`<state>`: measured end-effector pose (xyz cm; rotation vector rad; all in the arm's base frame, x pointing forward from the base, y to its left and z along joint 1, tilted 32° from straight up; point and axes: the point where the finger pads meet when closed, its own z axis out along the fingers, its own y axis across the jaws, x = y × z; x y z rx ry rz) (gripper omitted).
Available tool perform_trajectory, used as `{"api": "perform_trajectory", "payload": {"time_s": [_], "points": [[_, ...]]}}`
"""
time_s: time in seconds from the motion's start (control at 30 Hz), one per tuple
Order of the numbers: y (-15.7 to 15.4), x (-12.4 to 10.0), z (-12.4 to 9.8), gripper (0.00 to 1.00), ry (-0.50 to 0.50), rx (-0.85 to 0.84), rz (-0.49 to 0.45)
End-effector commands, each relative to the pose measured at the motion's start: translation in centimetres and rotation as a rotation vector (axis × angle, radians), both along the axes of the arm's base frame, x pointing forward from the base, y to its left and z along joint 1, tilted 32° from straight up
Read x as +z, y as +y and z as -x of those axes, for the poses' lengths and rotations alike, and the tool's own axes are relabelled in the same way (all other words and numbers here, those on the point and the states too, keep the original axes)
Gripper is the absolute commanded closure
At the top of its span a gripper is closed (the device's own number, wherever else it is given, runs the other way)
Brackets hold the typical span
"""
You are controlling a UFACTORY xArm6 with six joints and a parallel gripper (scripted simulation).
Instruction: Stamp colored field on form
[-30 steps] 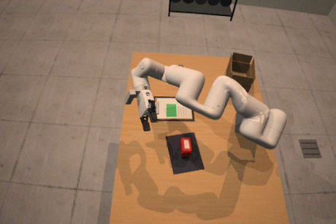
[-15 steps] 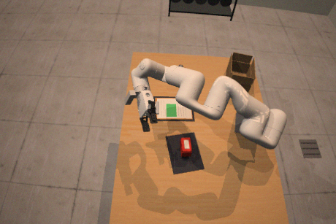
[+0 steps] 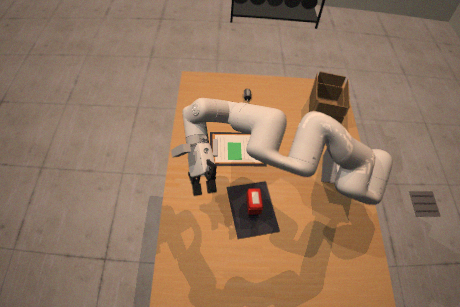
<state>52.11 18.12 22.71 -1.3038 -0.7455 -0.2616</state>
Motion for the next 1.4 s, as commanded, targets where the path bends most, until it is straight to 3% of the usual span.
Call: {"api": "perform_trajectory", "payload": {"time_s": [0.0, 0.03, 0.07, 0.13, 0.17, 0.23, 0.27, 0.37, 0.4, 0.47, 0.5, 0.57, 0.6, 0.67, 0.7, 0.77, 0.8, 0.93, 1.0, 1.07, 1.1, 1.17, 1.27, 1.37], "points": [[2.0, -1.6, 0.8, 0.0, -0.113, -0.084, 0.1], [2.0, -1.6, 0.8, 0.0, -0.113, -0.084, 0.1], [2.7, -2.7, 1.5, 0.0, -0.175, -0.097, 0.151], [2.7, -2.7, 1.5, 0.0, -0.175, -0.097, 0.151], [3.2, -3.8, 2.5, 0.0, -0.242, -0.104, 0.204], [3.2, -3.8, 2.5, 0.0, -0.242, -0.104, 0.204], [3.5, -4.9, 3.5, 0.0, -0.315, -0.105, 0.259], [3.5, -4.9, 3.5, 0.0, -0.315, -0.105, 0.259], [3.6, -6.1, 4.7, 0.0, -0.391, -0.099, 0.314], [3.6, -6.1, 4.7, 0.0, -0.391, -0.099, 0.314], [3.5, -7.2, 5.9, 0.0, -0.469, -0.087, 0.368], [3.5, -7.2, 5.9, 0.0, -0.469, -0.087, 0.368], [3.2, -8.3, 7.2, 0.0, -0.549, -0.069, 0.42], [3.2, -8.3, 7.2, 0.0, -0.549, -0.069, 0.42], [2.8, -9.3, 8.5, 0.0, -0.63, -0.046, 0.469], [2.8, -9.3, 8.5, 0.0, -0.63, -0.046, 0.469], [2.3, -10.3, 9.7, 0.0, -0.709, -0.019, 0.515], [2.3, -10.3, 9.7, 0.0, -0.709, -0.019, 0.515], [1.0, -11.8, 12.0, 0.0, -0.857, 0.044, 0.593], [1.0, -11.8, 12.0, 0.0, -0.857, 0.044, 0.593], [0.3, -12.5, 13.0, 0.0, -0.925, 0.076, 0.626], [0.3, -12.5, 13.0, 0.0, -0.925, 0.076, 0.626], [-1.0, -13.5, 14.7, 0.0, -1.04, 0.139, 0.678], [-1.5, -13.9, 15.3, 0.0, -1.088, 0.166, 0.698]]}}
